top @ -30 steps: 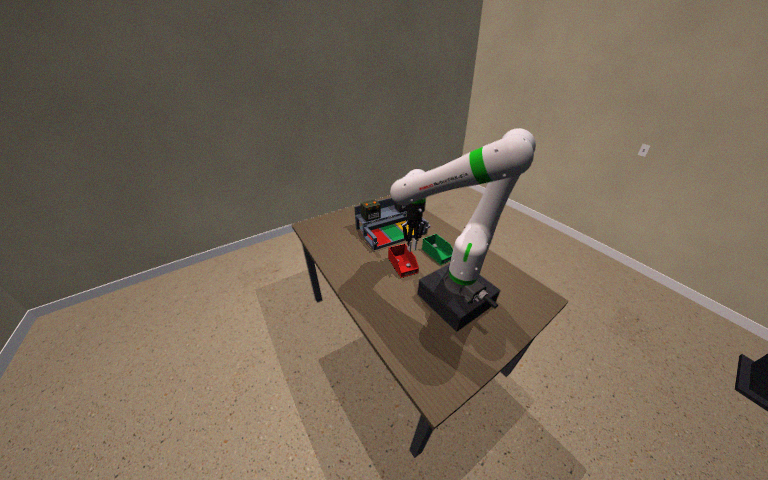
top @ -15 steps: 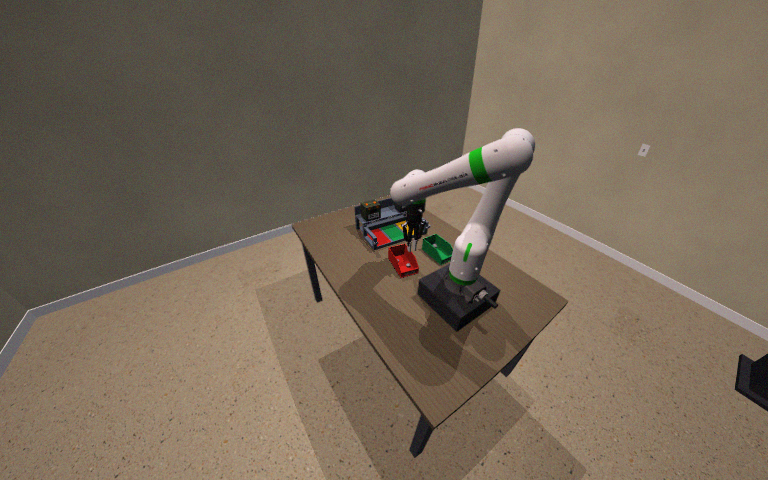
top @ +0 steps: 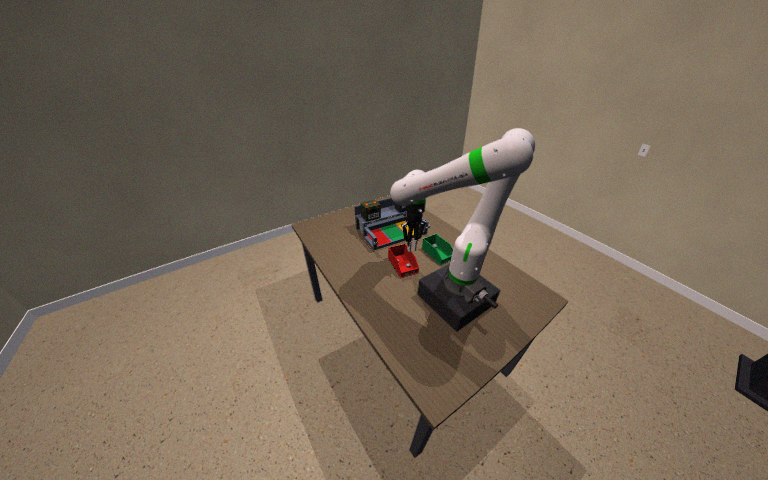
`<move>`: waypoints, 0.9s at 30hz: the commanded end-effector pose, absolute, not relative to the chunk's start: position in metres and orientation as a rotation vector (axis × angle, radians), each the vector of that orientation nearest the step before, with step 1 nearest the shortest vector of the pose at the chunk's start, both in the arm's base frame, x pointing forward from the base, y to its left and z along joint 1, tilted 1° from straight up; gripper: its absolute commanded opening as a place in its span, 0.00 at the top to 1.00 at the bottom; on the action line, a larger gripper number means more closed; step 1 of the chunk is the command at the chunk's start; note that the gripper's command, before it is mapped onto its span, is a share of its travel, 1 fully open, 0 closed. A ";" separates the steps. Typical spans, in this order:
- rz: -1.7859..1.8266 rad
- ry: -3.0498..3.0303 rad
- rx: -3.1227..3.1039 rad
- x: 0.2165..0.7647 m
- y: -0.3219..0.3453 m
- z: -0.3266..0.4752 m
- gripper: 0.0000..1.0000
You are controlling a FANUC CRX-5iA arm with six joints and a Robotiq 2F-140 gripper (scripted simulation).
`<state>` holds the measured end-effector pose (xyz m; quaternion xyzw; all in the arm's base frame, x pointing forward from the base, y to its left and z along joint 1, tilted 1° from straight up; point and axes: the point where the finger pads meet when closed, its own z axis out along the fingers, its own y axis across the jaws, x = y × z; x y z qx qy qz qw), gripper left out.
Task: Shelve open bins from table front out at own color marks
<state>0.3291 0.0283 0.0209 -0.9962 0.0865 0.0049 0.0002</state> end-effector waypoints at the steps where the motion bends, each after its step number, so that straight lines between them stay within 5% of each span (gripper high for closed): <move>1: 0.015 0.272 -3.129 0.329 0.028 0.021 0.85; 27: 0.015 0.272 -3.129 0.329 0.028 -0.002 0.85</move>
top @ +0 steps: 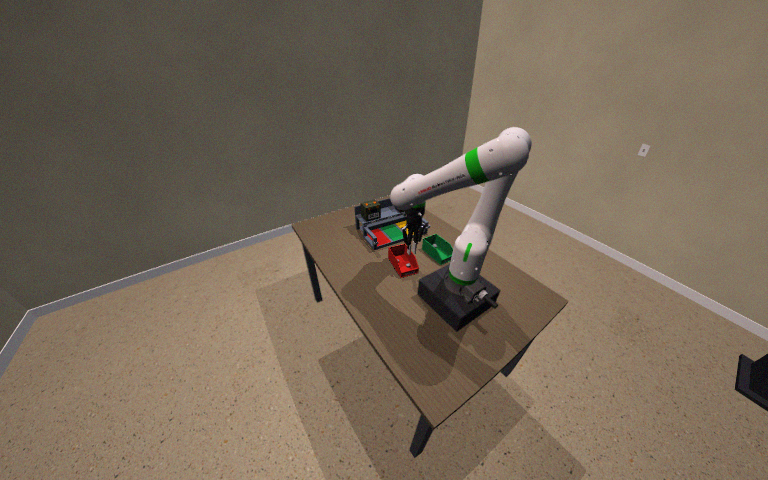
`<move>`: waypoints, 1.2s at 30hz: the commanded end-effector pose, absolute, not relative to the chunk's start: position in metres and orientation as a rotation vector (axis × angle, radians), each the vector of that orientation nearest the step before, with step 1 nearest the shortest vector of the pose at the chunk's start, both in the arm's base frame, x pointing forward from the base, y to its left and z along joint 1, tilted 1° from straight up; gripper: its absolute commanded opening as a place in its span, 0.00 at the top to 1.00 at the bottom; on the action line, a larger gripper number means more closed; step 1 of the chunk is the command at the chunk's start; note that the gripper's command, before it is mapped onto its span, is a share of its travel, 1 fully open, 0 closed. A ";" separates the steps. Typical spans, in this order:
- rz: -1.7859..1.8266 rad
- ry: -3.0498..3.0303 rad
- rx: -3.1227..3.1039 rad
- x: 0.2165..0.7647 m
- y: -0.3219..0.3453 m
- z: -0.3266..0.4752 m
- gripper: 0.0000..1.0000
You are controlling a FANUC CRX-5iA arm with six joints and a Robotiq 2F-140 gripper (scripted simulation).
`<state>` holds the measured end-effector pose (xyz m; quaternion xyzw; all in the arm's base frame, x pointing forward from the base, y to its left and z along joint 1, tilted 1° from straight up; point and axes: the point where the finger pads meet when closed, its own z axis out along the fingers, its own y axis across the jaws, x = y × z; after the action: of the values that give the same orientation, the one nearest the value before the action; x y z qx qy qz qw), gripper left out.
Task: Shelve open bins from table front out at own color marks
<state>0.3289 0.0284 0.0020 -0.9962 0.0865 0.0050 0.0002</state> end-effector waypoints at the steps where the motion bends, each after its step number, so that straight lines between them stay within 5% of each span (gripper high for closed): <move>1: 0.015 0.272 -3.129 0.329 0.028 -0.004 0.85; 36: 0.015 0.272 -3.129 0.329 0.028 -0.023 0.85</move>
<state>0.3287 0.0284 -0.0228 -0.9962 0.0865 0.0049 0.0002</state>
